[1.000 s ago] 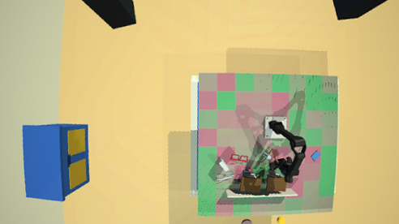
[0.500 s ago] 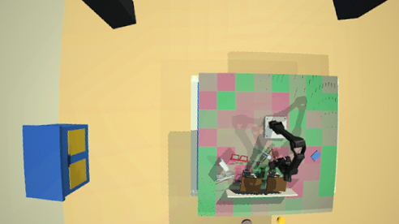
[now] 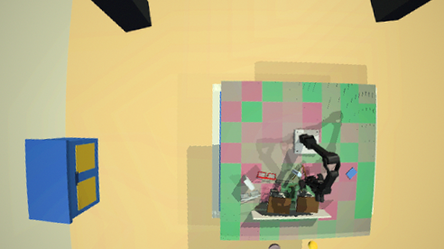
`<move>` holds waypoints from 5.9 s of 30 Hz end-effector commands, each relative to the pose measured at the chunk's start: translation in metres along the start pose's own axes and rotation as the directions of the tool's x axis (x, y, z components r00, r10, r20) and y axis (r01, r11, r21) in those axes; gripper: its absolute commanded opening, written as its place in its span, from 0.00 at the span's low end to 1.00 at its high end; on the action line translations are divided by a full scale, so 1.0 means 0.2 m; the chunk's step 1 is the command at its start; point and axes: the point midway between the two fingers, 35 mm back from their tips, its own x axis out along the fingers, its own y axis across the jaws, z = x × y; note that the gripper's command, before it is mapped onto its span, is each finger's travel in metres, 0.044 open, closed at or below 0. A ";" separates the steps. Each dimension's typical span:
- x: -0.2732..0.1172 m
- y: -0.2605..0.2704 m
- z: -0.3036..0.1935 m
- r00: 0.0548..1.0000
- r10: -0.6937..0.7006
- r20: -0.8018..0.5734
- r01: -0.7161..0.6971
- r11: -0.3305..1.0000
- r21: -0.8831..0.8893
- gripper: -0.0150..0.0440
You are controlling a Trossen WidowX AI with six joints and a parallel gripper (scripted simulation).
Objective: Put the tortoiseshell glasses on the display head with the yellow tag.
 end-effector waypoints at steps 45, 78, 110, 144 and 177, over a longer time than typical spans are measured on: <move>-0.52 0.28 0.15 1.000 0.006 0.004 -0.005 0.969 -0.247 0.25; -0.53 1.33 0.10 1.000 0.025 0.001 -0.012 0.528 -0.849 0.25; -0.23 1.42 0.07 1.000 0.026 0.001 -0.012 0.499 -0.867 0.25; -0.24 1.54 0.05 1.000 0.029 0.000 -0.014 0.499 -0.867 0.25; -0.24 1.63 0.07 1.000 0.030 0.001 -0.014 0.499 -0.867 0.25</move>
